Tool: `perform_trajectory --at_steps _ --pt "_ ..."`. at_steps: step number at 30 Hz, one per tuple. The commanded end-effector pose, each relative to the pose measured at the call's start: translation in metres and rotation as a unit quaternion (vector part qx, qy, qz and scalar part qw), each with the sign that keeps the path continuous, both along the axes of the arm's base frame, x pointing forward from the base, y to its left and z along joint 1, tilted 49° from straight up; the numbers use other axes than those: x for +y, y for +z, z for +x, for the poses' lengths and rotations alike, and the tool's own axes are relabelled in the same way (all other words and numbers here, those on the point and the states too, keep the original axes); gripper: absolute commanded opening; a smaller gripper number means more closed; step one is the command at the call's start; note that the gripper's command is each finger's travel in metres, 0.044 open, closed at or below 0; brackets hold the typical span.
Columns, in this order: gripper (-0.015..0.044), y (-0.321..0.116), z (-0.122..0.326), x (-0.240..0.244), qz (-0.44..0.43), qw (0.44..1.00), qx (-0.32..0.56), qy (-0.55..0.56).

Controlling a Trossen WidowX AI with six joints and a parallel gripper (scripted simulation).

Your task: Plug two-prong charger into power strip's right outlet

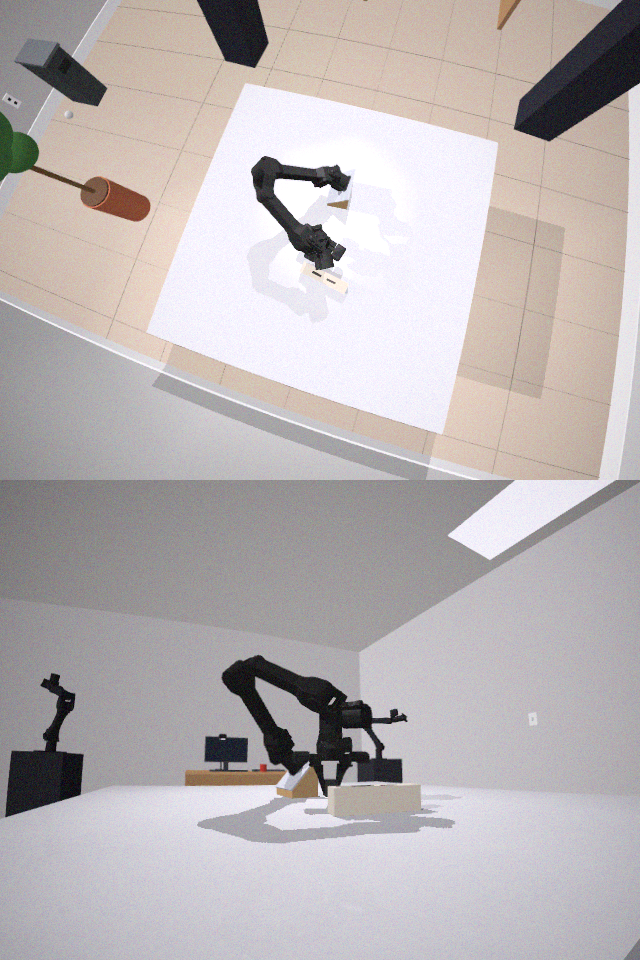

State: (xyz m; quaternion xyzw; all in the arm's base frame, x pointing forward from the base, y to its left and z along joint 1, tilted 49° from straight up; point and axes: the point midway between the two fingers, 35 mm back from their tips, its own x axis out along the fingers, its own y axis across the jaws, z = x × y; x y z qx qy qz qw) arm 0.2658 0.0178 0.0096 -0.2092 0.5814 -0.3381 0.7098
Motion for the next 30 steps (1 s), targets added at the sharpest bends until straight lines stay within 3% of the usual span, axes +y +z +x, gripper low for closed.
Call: perform_trajectory --at_steps 1,30 --pt "0.0 -0.01 0.001 0.004 -0.002 1.0 0.016 0.013" --pt "0.0 -0.026 0.024 0.011 -0.008 0.998 0.041 0.037"
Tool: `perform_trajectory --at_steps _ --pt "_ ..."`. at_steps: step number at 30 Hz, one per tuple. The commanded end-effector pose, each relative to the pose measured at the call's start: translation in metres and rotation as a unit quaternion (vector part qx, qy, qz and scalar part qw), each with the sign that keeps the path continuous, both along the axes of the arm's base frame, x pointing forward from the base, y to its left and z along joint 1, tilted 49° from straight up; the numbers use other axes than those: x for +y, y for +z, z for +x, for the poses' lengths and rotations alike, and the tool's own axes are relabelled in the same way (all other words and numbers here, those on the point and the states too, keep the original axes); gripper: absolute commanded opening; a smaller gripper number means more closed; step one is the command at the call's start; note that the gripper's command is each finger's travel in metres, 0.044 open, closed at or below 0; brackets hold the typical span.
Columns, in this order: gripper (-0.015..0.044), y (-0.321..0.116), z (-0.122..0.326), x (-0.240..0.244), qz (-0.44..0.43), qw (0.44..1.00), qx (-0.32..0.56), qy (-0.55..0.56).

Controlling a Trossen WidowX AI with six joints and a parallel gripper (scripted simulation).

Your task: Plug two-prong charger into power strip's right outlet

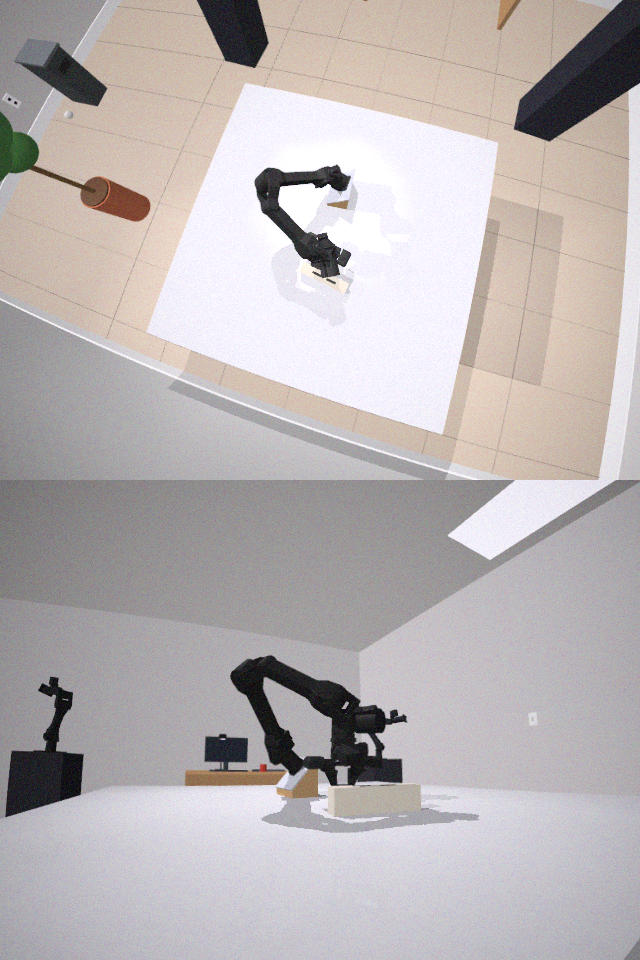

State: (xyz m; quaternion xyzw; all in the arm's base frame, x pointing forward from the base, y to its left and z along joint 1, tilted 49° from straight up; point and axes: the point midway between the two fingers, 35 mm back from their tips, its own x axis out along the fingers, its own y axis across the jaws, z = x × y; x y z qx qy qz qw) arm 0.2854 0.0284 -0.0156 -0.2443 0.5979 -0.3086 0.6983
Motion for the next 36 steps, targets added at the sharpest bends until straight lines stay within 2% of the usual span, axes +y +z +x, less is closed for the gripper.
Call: perform_trajectory --at_steps 1,36 --pt "0.0 -0.001 0.005 0.0 -0.003 1.0 0.005 0.003" --pt "0.0 0.001 0.034 0.001 -0.004 1.0 0.009 0.008"
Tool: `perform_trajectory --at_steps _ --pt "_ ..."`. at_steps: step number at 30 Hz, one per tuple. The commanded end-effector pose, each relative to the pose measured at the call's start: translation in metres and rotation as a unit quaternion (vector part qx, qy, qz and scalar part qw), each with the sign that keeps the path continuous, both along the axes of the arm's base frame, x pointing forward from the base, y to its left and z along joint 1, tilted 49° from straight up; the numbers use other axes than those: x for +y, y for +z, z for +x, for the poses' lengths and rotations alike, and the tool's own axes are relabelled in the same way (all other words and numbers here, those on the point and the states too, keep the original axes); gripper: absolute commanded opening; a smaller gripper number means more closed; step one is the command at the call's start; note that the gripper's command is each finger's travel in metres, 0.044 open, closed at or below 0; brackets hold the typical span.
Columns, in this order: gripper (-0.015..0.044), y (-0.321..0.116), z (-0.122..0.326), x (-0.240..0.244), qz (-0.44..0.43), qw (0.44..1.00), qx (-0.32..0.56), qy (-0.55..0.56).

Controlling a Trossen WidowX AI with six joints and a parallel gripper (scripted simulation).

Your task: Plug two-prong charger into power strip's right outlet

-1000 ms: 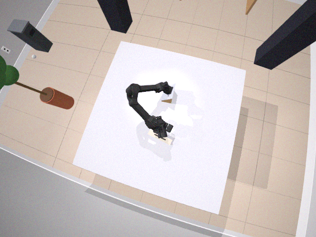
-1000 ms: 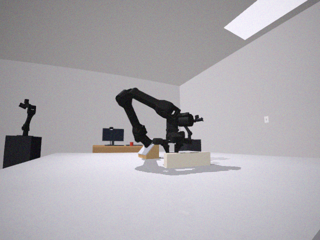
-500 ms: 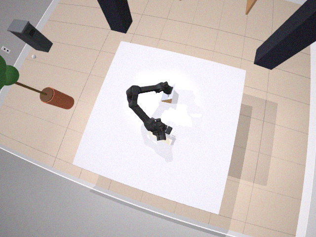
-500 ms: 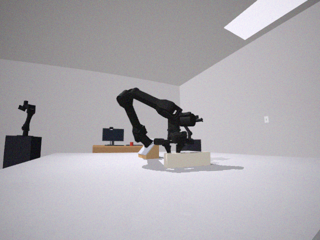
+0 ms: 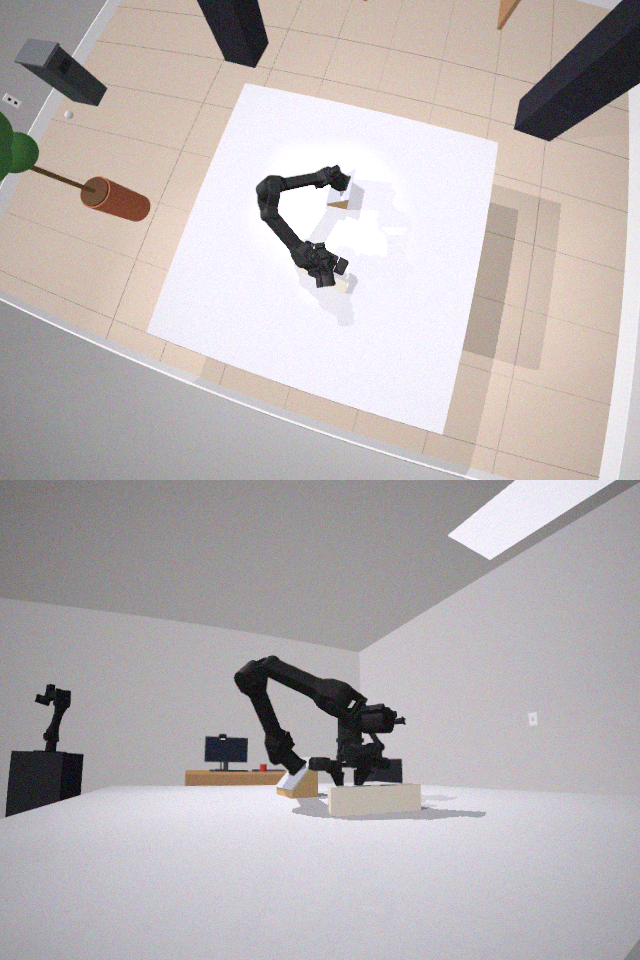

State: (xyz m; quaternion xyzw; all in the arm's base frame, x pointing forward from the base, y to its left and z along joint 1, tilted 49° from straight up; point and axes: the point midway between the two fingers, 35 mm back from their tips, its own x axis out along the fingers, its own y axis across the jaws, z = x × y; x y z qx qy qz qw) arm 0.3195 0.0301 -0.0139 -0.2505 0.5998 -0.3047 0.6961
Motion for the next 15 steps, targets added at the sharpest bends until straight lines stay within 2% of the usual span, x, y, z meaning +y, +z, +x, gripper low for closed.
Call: perform_trajectory --at_steps 1,15 --pt "0.0 -0.0005 0.0003 -0.0004 -0.003 1.0 0.003 0.002" --pt "0.0 0.0006 0.004 -0.0005 -0.003 1.0 0.003 0.002"
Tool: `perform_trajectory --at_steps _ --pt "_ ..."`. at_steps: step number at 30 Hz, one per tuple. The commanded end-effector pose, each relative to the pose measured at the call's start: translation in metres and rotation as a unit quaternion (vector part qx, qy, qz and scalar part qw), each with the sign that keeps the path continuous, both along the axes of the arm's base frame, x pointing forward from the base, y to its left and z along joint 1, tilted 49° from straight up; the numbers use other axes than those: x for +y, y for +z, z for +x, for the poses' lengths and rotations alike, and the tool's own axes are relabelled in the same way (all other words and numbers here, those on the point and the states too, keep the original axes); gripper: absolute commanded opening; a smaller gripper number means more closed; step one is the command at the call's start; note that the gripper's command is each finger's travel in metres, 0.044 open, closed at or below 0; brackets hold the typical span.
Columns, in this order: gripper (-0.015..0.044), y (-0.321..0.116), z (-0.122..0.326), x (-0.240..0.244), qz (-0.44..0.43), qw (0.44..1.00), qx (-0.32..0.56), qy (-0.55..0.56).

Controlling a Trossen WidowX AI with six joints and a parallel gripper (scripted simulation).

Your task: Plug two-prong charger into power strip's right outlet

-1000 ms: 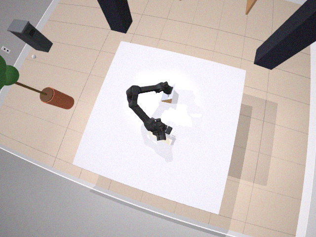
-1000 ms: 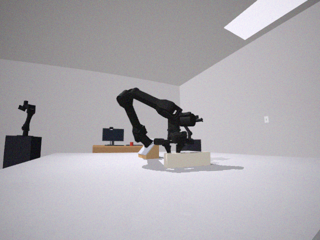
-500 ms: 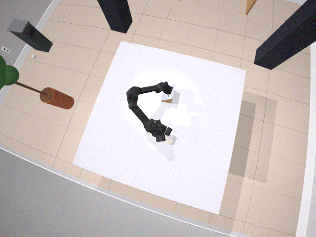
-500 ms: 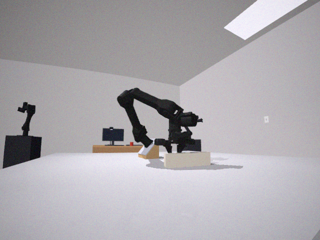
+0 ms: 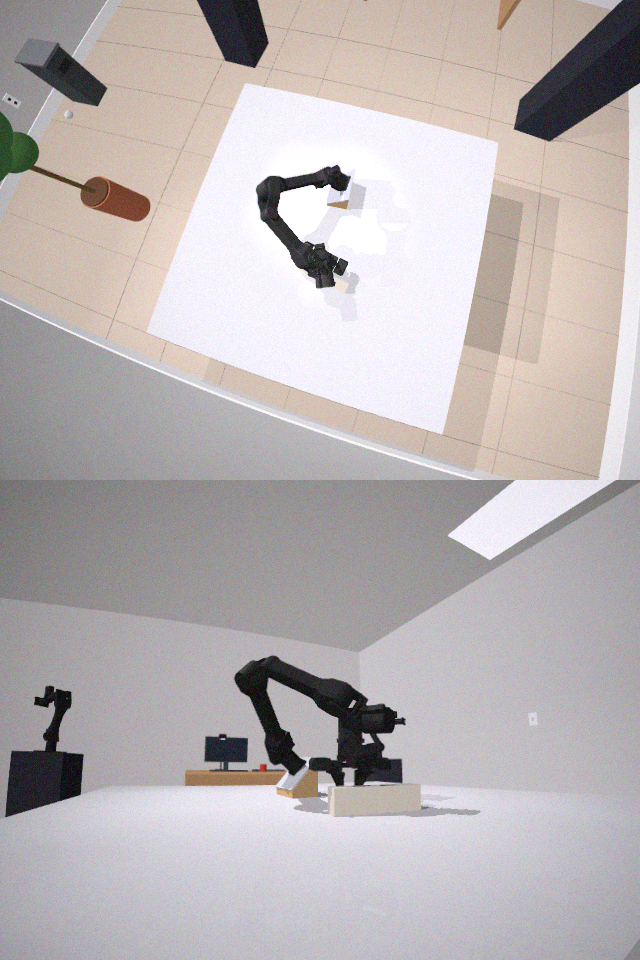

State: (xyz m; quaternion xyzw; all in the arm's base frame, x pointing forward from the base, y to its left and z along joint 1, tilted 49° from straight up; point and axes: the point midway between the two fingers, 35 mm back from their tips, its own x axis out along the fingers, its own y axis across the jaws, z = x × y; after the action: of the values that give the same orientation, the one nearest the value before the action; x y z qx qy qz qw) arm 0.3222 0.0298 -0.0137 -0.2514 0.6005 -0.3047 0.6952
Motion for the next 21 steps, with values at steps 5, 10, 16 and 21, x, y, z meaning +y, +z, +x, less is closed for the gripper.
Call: perform_trajectory --at_steps 5,10,16,21 --pt "0.0 0.0008 0.0026 -0.0002 -0.002 1.0 0.002 0.002" --pt "0.0 0.0011 0.0039 -0.0001 -0.002 1.0 0.002 0.002" --pt "0.0 0.0014 0.0055 -0.0001 -0.002 1.0 0.002 0.002" --pt "0.0 0.0015 0.0059 0.0 -0.002 1.0 0.002 0.002"
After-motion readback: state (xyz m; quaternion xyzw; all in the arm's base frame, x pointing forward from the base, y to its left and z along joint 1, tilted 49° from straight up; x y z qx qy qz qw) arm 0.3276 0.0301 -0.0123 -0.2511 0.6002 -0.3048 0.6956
